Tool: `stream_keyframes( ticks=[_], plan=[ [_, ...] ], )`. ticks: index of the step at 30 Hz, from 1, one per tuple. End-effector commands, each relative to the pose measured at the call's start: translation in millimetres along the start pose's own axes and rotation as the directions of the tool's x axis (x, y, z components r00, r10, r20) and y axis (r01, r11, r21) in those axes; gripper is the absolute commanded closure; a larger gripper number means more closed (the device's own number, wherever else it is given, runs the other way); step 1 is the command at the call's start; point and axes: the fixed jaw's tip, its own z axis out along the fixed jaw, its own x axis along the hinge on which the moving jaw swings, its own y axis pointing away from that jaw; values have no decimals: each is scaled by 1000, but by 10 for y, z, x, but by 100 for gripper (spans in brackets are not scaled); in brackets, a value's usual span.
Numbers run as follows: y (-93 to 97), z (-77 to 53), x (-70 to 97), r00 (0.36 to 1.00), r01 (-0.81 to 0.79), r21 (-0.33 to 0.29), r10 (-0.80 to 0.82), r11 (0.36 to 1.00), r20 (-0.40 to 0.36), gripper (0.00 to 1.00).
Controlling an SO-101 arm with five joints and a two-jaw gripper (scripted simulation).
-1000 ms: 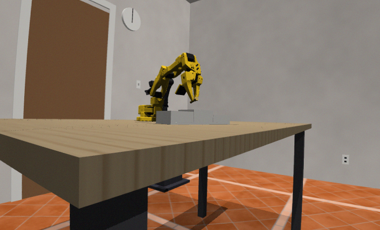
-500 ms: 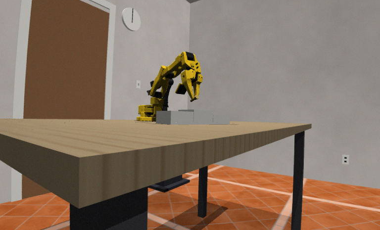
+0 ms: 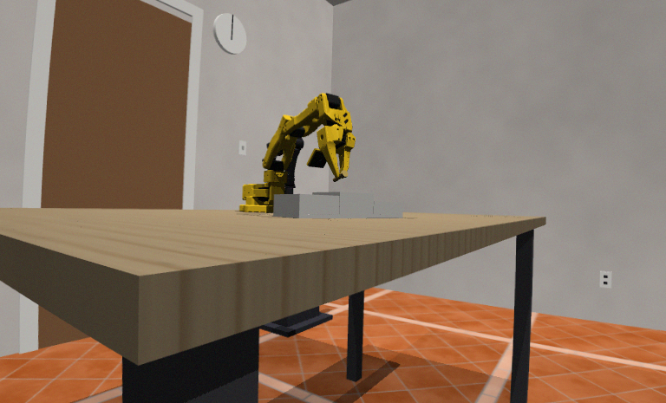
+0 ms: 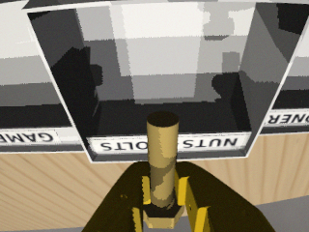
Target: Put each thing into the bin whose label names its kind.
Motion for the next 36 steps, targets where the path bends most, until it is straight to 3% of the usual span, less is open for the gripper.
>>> stream_keyframes(
  ticks=[1,9,24,36],
  plan=[
    [16,-43,48,999,4,-1,-4,1000,-47,100],
    [16,44,24,999,4,-1,-4,1000,-43,100],
    [16,77,18,999,4,-1,-4,1000,-42,100],
    [16,201,-4,999,4,-1,-4,1000,-42,100]
  ],
)
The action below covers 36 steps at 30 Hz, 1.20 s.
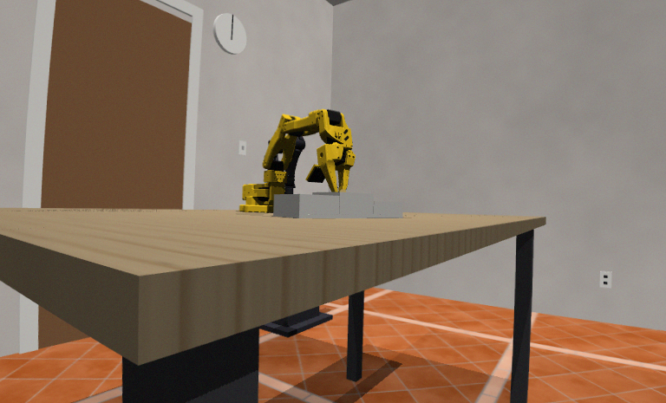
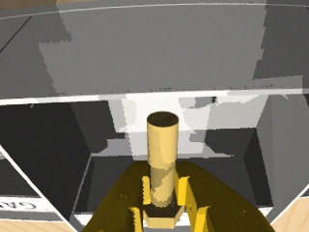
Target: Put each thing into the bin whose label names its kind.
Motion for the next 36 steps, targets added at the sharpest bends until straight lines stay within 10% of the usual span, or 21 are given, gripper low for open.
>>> stream_keyframes(
  ticks=[1,36],
  plan=[
    [16,-125,104,996,4,-1,-4,1000,-87,100],
    [15,-121,104,993,4,-1,-4,1000,-119,100]
  ],
)
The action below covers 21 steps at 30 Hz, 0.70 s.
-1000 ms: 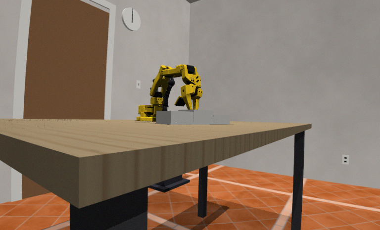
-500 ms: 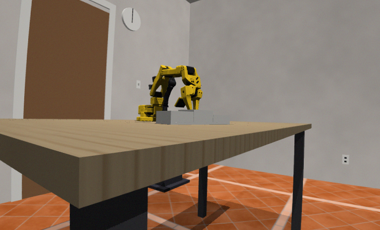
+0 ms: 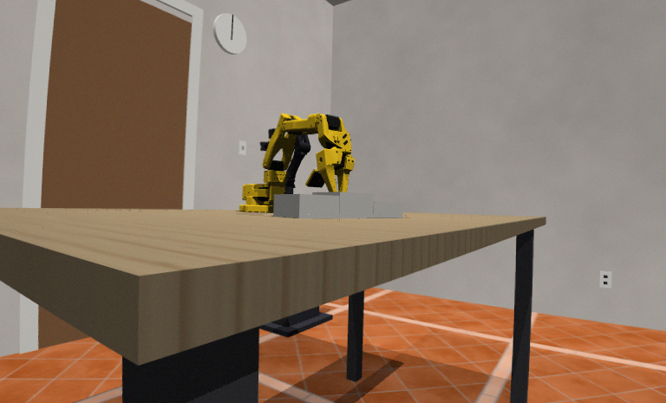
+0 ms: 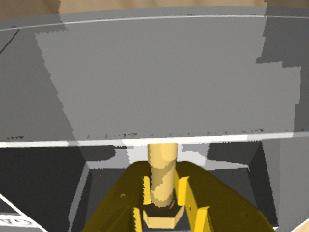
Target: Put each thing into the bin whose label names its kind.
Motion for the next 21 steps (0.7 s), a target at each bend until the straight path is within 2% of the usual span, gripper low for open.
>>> stream_keyframes(
  ticks=[1,21],
  plan=[
    [15,-202,132,995,4,-1,-4,1000,-100,100],
    [15,-168,126,995,4,-1,-4,1000,-100,100]
  ],
)
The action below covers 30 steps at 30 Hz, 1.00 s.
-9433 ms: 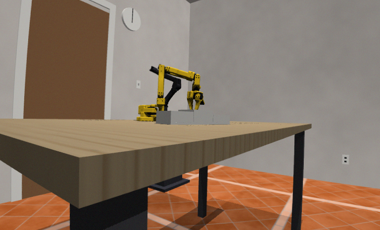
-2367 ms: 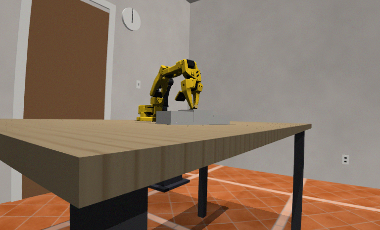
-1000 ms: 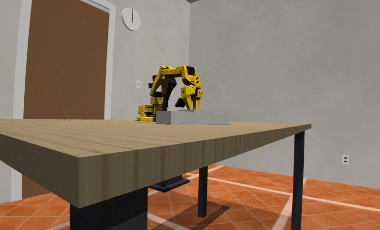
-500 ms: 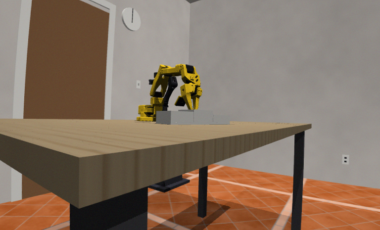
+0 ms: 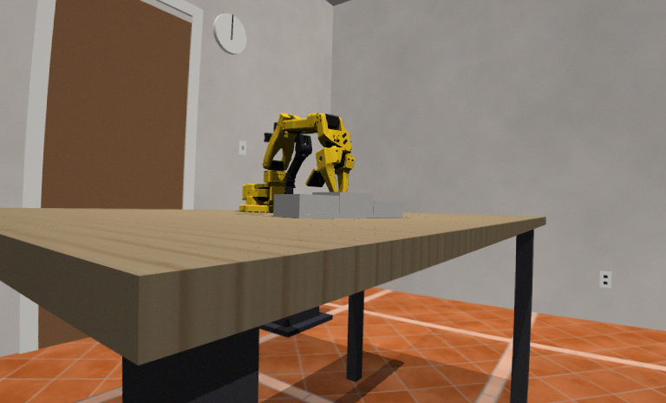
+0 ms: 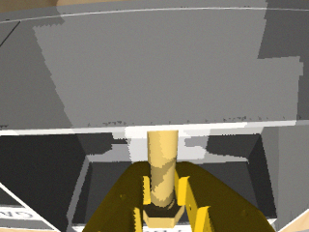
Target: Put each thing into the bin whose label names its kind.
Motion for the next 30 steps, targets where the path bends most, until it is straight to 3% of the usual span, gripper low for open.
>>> stream_keyframes(
  ticks=[1,30],
  plan=[
    [15,-138,113,997,4,-1,-4,1000,-81,100],
    [15,-55,97,997,4,-1,-4,1000,-81,100]
  ],
)
